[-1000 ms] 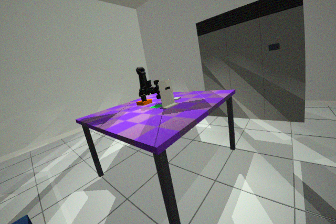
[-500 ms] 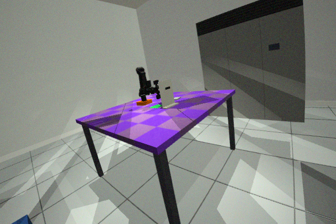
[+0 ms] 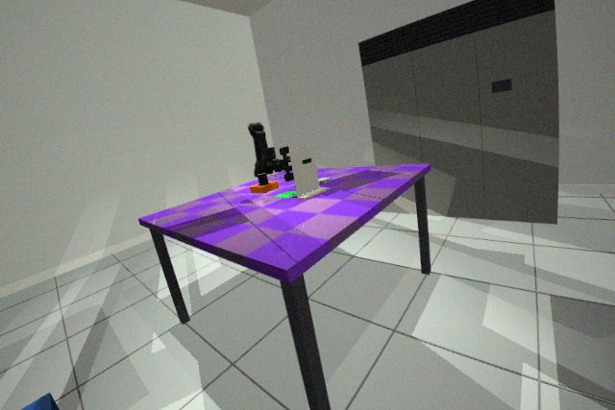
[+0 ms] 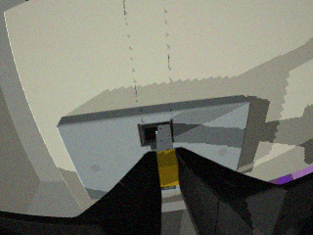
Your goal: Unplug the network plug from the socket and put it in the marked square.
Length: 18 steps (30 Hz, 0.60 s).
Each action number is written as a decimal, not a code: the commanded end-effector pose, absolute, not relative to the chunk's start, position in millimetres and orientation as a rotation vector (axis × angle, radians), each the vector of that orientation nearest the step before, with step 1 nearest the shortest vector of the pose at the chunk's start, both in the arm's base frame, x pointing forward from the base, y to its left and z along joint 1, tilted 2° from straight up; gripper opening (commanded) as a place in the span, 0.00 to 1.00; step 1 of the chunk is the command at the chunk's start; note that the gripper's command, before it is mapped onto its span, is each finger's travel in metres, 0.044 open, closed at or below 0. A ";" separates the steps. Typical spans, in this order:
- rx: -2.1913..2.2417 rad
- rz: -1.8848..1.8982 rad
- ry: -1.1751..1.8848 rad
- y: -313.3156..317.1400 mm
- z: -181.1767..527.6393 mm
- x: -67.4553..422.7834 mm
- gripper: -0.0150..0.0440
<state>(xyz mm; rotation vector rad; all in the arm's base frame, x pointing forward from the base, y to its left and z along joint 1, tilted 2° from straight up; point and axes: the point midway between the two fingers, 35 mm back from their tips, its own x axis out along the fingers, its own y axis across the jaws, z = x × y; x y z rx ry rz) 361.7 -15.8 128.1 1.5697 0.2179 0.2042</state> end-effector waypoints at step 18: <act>1.575 0.203 0.223 -16.5 127.1 347.5 0.25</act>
